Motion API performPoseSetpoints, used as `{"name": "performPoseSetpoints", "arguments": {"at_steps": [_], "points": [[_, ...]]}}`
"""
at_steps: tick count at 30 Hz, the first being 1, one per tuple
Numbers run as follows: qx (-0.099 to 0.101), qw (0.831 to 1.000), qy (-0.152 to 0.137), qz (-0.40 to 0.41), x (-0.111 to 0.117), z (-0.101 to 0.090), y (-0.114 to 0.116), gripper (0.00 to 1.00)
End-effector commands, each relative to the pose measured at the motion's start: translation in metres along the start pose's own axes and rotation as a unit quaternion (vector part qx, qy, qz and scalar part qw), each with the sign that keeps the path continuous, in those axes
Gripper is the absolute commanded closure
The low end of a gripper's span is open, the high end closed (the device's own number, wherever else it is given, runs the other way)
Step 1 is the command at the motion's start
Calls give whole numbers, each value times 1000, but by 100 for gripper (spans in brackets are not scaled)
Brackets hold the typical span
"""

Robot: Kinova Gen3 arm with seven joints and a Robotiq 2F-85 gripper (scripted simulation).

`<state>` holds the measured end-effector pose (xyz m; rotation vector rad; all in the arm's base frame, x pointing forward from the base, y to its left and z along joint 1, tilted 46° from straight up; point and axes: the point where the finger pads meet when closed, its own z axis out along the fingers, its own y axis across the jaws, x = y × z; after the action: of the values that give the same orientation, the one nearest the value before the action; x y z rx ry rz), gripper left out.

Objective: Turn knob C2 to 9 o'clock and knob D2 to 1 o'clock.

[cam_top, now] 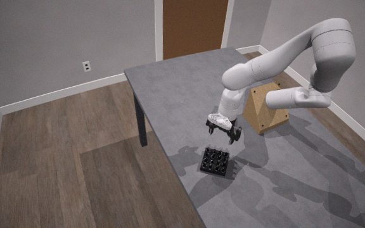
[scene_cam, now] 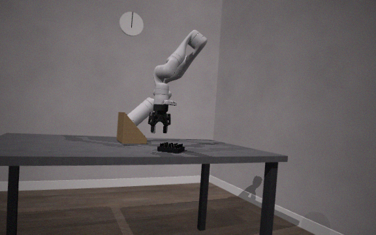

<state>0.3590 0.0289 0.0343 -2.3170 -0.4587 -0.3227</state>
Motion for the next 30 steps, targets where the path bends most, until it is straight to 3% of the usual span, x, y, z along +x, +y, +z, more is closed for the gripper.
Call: {"name": "performPoseSetpoints", "arguments": {"at_steps": [1,16,23,30], "points": [[-1,1000,-2,20,4,0,0,0],[-2,978,-1,208,23,-4,0,0],[-3,948,-1,318,35,-6,-1,0],[-2,907,0,422,47,-9,-3,0]]}}
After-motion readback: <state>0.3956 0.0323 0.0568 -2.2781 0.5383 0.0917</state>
